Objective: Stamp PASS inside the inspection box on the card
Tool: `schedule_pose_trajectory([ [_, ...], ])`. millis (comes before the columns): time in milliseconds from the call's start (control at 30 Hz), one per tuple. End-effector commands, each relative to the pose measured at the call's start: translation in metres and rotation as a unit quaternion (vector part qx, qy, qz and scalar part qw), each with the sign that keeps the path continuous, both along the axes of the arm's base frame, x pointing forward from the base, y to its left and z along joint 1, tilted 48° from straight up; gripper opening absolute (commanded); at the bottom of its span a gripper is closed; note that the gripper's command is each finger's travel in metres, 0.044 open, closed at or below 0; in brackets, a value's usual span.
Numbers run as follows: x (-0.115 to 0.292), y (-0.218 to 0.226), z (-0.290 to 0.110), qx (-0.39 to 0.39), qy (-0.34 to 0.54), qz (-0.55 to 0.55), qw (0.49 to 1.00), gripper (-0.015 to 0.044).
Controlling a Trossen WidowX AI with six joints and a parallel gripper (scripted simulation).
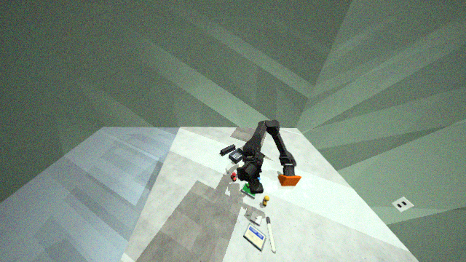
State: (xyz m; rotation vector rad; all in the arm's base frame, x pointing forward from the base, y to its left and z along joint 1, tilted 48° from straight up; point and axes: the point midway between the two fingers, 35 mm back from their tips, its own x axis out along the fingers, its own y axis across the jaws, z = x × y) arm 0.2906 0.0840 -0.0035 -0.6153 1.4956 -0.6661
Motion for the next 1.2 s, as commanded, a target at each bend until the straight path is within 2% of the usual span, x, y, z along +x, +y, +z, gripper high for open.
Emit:
schedule_pose_trajectory([
  [0, -0.011, -0.006, 0.005, 0.002, -0.001, -0.002, 1.000, 0.0000],
  [1167, -0.011, -0.022, -0.009, 0.002, -0.001, -0.001, 1.000, 0.0000],
])
